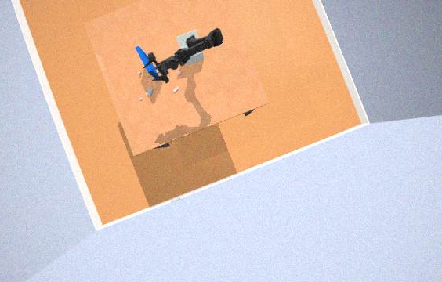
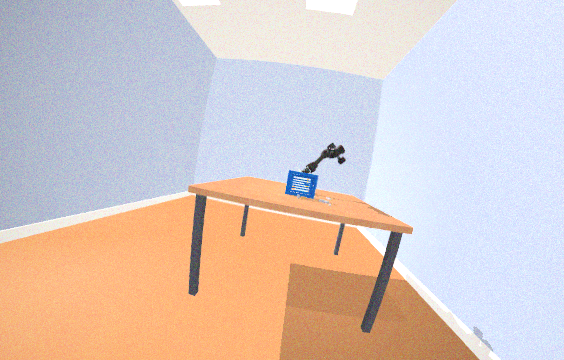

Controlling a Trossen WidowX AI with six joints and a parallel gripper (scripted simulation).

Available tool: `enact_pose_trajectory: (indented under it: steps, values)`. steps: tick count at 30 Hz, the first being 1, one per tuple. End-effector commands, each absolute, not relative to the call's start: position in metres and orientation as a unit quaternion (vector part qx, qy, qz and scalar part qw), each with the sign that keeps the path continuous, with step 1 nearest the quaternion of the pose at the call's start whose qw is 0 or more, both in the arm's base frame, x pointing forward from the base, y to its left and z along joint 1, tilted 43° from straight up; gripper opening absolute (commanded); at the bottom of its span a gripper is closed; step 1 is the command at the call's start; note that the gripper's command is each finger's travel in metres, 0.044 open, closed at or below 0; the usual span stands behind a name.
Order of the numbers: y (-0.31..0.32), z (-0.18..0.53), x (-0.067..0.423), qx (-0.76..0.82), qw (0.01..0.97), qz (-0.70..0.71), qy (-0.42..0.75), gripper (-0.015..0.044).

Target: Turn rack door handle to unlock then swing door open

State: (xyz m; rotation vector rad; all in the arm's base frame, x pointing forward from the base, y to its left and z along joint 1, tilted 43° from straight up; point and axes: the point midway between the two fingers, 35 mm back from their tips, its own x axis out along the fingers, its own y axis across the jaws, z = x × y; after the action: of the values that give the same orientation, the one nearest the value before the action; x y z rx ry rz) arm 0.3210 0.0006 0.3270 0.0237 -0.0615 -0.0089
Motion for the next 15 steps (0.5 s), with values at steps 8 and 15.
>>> enact_pose_trajectory:
  steps: [8, 15]
  values:
    - [-0.004, 0.293, 0.343, -0.016, 0.998, 0.009, 0.064, 0.0284]
    - [-0.011, 0.255, 0.360, -0.032, 0.986, 0.030, 0.163, 0.0284]
